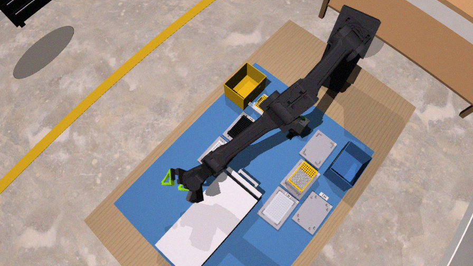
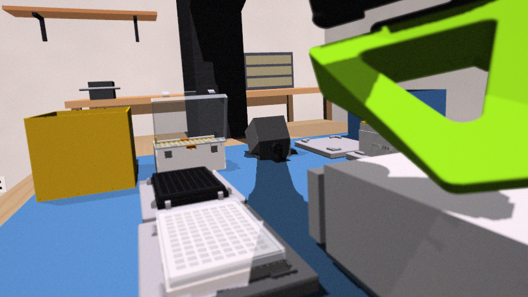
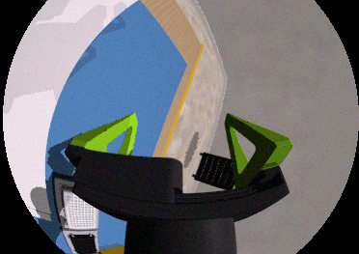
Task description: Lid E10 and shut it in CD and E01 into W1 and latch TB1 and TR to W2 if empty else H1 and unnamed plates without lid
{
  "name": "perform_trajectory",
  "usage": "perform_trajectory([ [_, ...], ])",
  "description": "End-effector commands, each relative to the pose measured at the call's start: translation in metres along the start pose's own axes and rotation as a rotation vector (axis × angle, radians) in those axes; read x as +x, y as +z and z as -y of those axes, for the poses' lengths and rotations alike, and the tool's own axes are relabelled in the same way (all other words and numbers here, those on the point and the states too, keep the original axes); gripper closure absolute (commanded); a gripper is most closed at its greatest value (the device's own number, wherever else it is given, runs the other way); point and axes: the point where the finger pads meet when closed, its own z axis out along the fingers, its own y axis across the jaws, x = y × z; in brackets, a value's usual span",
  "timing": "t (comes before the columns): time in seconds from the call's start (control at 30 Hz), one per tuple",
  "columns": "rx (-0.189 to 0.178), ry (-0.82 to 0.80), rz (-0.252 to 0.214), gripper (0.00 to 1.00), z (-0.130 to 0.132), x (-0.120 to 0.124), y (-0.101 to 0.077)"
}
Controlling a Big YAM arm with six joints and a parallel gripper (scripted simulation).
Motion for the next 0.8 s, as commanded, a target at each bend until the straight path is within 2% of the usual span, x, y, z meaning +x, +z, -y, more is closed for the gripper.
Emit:
perform_trajectory([
  [0.0, 0.012, 0.003, 0.007, 0.0, 0.01, -0.005, -0.001],
  [0.53, 0.012, 0.003, 0.007, 0.0, 0.01, -0.005, -0.001],
  [0.57, 0.006, 0.046, 0.022, 1.0, 0.032, -0.022, -0.011],
  [0.63, -0.036, 0.077, 0.023, 1.0, 0.025, -0.028, -0.022],
  [0.7, -0.04, 0.079, 0.026, 1.0, 0.018, -0.034, -0.032],
  [0.77, -0.097, 0.115, 0.015, 1.0, 0.013, -0.032, -0.04],
])
